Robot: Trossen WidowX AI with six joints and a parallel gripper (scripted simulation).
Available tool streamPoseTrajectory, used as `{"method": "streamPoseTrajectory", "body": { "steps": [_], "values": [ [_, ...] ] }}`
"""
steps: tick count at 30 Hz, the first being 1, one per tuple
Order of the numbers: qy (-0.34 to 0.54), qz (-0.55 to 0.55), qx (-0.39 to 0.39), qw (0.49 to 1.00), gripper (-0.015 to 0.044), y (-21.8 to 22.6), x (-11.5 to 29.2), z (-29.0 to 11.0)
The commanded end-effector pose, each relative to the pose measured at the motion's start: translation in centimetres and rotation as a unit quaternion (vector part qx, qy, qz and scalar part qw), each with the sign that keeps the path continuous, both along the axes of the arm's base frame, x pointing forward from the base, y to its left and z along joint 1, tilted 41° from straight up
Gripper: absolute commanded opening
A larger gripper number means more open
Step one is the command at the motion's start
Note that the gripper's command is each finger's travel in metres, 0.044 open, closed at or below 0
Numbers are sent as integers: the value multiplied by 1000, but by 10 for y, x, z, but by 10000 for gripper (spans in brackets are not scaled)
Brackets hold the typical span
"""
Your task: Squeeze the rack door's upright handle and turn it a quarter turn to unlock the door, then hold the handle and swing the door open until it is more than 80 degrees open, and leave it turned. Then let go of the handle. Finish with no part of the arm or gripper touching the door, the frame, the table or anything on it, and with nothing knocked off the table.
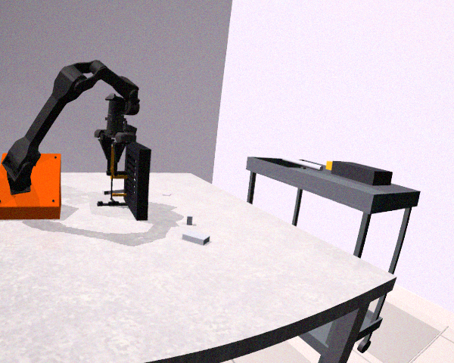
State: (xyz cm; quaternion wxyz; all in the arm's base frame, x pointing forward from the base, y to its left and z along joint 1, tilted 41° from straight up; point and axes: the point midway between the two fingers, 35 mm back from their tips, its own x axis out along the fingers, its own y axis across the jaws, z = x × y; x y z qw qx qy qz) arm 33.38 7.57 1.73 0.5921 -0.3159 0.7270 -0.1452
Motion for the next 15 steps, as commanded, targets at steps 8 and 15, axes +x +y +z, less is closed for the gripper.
{"method": "streamPoseTrajectory", "body": {
  "steps": [8, 15],
  "values": [
    [-167, -203, -27, 965, 288, 0, 0, 0],
    [-270, -327, -43, 905, 288, 0, 0, 0]
  ]
}}
